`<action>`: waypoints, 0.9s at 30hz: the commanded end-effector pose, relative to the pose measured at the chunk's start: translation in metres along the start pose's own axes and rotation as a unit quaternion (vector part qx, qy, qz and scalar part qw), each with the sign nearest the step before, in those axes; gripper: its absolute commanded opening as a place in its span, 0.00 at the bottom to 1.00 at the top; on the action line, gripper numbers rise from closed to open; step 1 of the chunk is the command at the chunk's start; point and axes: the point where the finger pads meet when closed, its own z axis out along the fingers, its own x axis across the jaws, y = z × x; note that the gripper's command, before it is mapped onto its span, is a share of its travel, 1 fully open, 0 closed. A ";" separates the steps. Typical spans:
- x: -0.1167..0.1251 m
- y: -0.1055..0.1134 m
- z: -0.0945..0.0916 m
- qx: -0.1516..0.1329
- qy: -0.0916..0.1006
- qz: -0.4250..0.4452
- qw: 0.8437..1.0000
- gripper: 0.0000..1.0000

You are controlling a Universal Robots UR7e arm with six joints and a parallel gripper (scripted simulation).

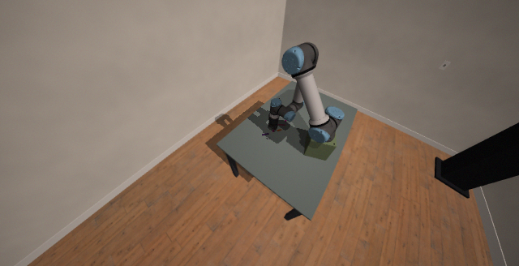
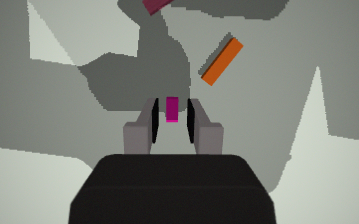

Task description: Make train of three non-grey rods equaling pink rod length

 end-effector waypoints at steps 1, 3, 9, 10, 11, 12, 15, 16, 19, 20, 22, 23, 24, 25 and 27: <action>0.000 0.000 0.003 0.000 -0.001 0.000 1.000 0.54; 0.000 0.000 0.003 0.000 -0.001 0.000 1.000 0.54; 0.000 0.000 0.006 0.000 -0.001 0.000 1.000 0.54; 0.000 0.000 0.006 0.000 -0.001 0.000 1.000 0.54; 0.000 0.000 0.006 0.000 -0.001 0.000 1.000 0.54; 0.000 0.000 0.006 0.000 -0.001 0.000 1.000 0.54; 0.000 0.000 0.006 0.000 -0.001 0.000 1.000 0.54; 0.000 0.000 0.006 0.000 -0.001 0.000 1.000 0.54; 0.000 0.000 0.006 0.000 -0.001 0.000 1.000 0.54; 0.000 0.000 0.006 0.000 -0.001 0.000 1.000 0.54; 0.000 0.000 0.006 0.000 -0.001 0.000 1.000 0.54; 0.000 0.000 0.006 0.000 -0.001 0.000 1.000 0.54; 0.000 0.000 0.006 0.000 -0.001 0.000 1.000 0.54; 0.000 0.000 0.006 0.000 -0.001 0.000 1.000 0.54; 0.000 0.000 0.006 0.000 -0.001 0.000 1.000 0.54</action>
